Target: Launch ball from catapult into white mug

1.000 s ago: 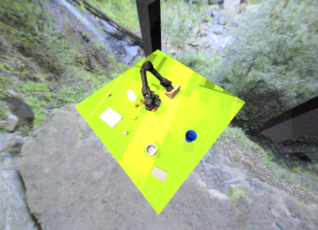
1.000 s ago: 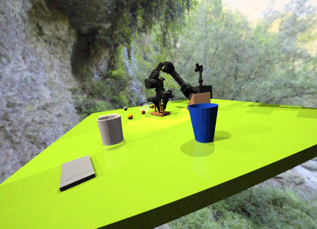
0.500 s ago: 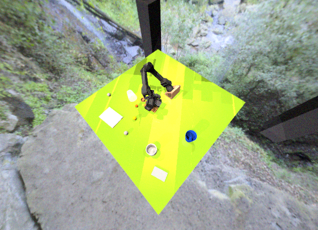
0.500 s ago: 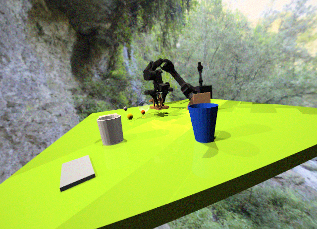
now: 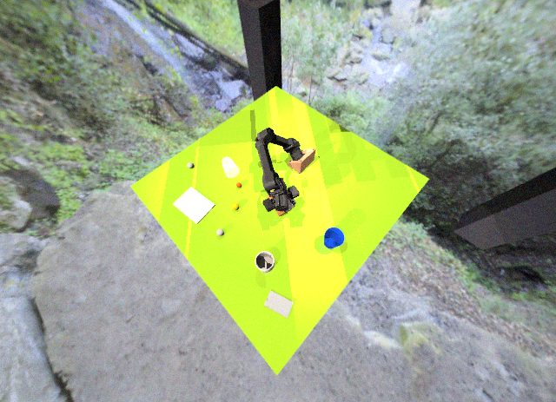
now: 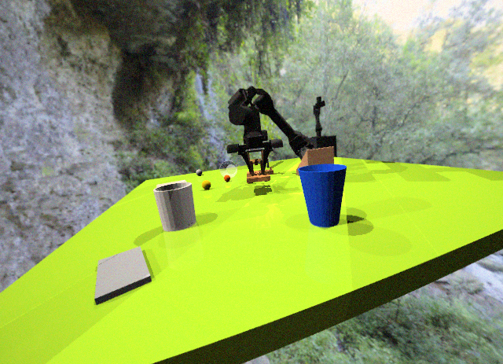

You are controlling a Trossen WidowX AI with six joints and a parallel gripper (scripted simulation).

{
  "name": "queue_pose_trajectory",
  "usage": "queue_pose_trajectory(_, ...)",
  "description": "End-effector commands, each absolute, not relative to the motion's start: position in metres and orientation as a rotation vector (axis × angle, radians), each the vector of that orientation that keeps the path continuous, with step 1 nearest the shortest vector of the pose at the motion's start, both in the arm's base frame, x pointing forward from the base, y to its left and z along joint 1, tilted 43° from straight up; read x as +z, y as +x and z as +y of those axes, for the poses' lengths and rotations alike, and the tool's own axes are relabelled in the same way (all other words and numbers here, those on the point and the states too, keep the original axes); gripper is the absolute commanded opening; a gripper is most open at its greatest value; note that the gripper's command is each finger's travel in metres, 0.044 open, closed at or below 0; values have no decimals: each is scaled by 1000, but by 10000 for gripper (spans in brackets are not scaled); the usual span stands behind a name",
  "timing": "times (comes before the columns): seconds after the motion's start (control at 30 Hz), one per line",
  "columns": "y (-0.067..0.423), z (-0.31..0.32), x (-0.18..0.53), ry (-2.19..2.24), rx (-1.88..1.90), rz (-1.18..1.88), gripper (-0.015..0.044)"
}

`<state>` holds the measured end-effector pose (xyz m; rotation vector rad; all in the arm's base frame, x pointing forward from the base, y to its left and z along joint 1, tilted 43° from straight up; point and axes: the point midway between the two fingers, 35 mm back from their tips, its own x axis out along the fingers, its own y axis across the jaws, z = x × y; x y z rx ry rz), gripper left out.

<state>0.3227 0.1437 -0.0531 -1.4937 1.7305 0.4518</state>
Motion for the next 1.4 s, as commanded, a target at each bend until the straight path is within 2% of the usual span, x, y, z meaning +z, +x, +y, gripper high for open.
queue_pose_trajectory(0.0, 327, 166, -75, -1422, 356, 1720, 0)
queue_pose_trajectory(1.37, 333, 132, -111, -1421, 351, 1719, 0)
